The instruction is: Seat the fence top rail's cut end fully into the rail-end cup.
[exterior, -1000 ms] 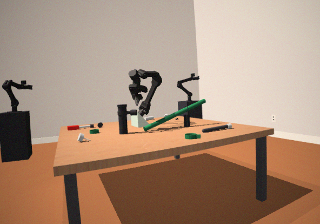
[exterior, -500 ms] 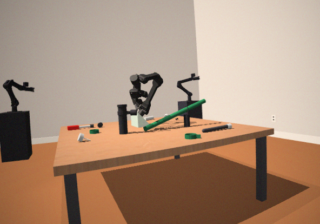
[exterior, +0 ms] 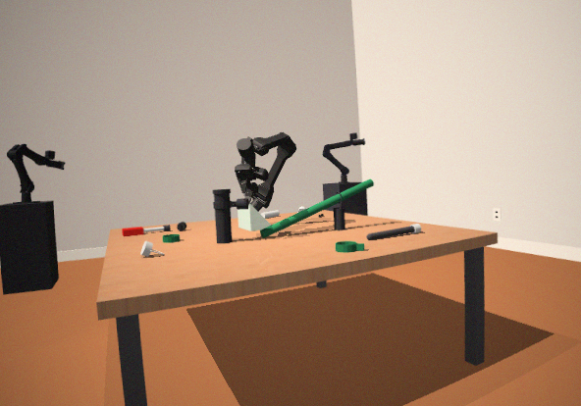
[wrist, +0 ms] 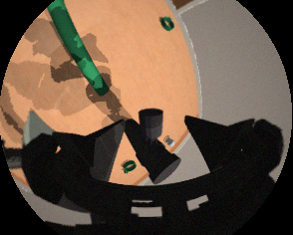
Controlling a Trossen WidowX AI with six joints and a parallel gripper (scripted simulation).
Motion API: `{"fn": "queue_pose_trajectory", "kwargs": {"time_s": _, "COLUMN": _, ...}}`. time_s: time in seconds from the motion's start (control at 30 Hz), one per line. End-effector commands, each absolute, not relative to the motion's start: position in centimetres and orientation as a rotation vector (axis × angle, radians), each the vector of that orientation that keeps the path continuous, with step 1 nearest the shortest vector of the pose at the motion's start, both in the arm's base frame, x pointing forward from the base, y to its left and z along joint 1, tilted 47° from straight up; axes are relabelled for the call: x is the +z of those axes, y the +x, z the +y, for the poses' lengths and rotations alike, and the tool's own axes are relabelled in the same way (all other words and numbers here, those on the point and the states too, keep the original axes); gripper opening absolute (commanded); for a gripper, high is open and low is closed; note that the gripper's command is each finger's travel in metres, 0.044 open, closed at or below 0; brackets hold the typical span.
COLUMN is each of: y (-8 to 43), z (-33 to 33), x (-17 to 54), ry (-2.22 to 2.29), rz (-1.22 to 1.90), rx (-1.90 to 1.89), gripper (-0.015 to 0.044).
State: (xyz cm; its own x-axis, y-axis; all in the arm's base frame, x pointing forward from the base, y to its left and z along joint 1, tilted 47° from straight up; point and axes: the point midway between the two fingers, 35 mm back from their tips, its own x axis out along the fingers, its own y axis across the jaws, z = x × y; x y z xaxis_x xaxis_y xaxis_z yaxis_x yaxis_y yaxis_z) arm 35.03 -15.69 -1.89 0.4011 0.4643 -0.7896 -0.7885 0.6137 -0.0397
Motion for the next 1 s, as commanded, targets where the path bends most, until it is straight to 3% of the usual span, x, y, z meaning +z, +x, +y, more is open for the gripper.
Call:
{"fn": "queue_pose_trajectory", "kwargs": {"time_s": 0.0, "y": 35.0, "z": -15.1, "x": -2.7, "ry": -0.437, "rz": 0.839, "rx": 0.833, "gripper": 0.044}}
{"fn": "queue_pose_trajectory", "kwargs": {"time_s": 0.97, "y": 36.6, "z": -13.0, "x": -6.1, "ry": -0.436, "rz": 0.836, "rx": 0.833, "gripper": 0.044}}
